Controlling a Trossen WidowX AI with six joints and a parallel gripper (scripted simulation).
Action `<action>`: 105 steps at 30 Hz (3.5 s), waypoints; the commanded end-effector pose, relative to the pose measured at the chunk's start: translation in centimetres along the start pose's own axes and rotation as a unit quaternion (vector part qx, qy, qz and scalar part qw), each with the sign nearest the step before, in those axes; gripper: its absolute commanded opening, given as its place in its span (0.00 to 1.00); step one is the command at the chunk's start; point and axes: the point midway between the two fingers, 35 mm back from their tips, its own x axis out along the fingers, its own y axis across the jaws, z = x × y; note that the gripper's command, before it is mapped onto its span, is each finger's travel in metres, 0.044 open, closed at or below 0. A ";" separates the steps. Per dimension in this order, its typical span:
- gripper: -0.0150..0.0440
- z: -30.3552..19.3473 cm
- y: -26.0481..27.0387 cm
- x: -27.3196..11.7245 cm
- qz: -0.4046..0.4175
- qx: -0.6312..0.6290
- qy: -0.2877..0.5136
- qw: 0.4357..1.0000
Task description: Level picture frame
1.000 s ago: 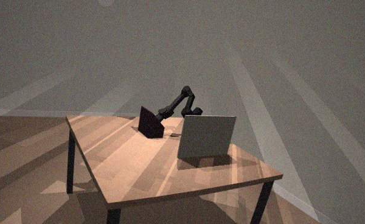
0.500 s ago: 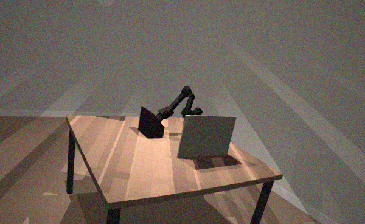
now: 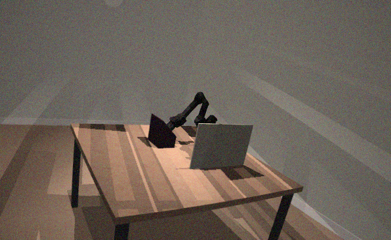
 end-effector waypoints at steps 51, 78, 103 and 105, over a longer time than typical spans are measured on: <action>0.25 -0.9 0.5 0.0 0.005 0.000 0.001 1.000; 0.25 -0.9 0.3 0.0 0.005 0.000 0.001 1.000; 0.25 -0.8 -0.3 0.0 0.001 0.000 0.000 1.000; 0.25 -0.8 -0.3 0.0 0.001 0.000 0.000 1.000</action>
